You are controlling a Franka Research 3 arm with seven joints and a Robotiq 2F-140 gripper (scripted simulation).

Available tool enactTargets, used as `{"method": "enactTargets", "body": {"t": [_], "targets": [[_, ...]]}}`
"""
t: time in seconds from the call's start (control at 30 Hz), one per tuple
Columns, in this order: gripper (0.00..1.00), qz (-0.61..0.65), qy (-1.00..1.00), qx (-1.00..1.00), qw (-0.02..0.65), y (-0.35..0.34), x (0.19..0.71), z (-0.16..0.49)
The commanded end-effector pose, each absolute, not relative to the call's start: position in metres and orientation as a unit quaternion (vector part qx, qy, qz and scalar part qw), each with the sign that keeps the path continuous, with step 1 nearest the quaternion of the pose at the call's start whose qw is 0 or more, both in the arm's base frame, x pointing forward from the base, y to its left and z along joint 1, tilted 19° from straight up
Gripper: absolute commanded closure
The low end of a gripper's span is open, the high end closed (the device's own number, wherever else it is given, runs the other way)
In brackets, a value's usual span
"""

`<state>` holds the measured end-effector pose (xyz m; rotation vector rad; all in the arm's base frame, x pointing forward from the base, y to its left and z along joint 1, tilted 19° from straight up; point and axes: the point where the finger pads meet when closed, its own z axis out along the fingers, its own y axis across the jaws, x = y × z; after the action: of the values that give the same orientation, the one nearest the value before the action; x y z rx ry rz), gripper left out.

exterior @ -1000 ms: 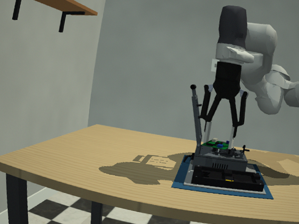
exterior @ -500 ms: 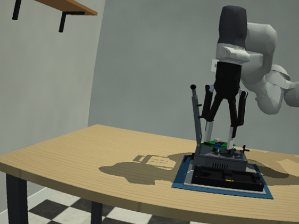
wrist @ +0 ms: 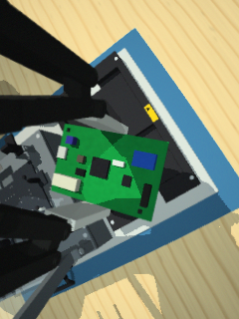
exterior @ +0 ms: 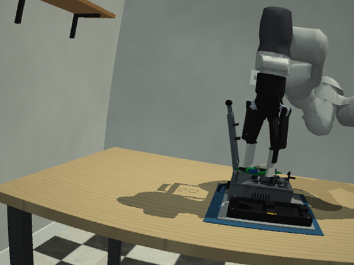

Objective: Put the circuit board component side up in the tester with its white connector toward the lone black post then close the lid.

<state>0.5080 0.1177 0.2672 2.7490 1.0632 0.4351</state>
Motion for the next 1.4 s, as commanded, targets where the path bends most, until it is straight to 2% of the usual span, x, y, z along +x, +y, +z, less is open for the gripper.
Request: {"method": "enactTargets", "body": {"t": [0.0, 1.37], "targets": [[0.54, 0.154, 0.253, 0.953, 0.065, 0.1181, 0.5076, 0.2683], [0.54, 0.167, -0.191, 0.967, -0.009, 0.1181, 0.5076, 0.2683]]}}
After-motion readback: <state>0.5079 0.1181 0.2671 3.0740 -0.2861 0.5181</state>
